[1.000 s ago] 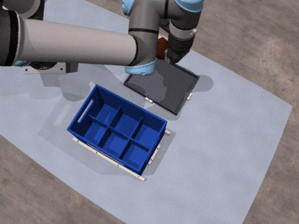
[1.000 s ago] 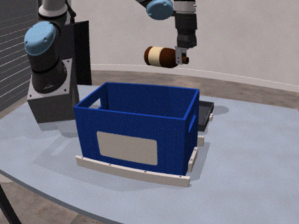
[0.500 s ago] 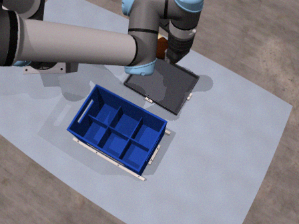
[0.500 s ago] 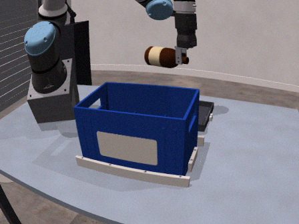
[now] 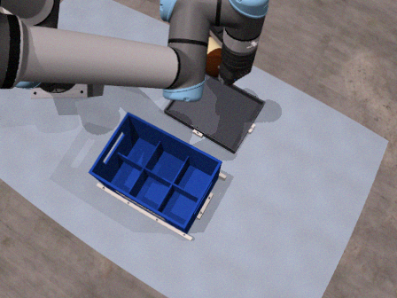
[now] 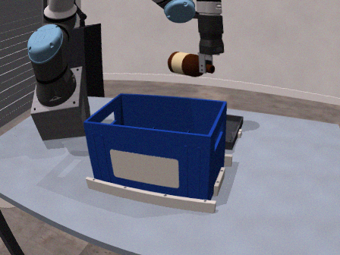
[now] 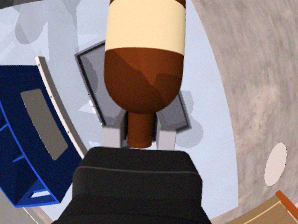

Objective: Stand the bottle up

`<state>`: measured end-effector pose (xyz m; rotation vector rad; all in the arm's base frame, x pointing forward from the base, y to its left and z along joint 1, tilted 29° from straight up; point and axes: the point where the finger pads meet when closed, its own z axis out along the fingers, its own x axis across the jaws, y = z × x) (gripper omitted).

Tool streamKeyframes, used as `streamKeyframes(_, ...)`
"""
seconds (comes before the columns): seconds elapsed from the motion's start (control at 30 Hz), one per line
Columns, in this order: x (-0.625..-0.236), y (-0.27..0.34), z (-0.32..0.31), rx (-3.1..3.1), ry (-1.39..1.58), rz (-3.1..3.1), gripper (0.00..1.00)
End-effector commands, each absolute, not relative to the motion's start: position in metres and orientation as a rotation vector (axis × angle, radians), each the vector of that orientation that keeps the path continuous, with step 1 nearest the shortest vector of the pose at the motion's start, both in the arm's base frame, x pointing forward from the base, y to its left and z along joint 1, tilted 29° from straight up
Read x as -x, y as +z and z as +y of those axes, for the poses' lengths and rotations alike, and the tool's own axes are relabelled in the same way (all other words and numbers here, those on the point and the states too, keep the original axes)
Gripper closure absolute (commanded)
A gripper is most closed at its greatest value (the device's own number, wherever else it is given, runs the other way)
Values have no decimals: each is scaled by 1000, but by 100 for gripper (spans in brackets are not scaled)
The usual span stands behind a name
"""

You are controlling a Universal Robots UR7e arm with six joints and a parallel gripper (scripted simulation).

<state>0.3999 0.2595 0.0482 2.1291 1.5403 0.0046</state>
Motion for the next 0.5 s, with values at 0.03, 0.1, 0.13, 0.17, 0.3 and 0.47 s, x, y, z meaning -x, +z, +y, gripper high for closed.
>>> streamKeyframes(0.03, -400, 49, 260, -2171, 25, 1480, 100)
streamKeyframes(0.1, -400, 49, 260, -2173, 26, 1477, 100)
streamKeyframes(0.13, -400, 49, 260, -2173, 26, 1477, 100)
streamKeyframes(0.17, -400, 49, 260, -2174, 26, 1475, 100)
streamKeyframes(0.3, -400, 49, 260, -2174, 26, 1475, 100)
streamKeyframes(0.47, -400, 49, 260, -2174, 26, 1475, 100)
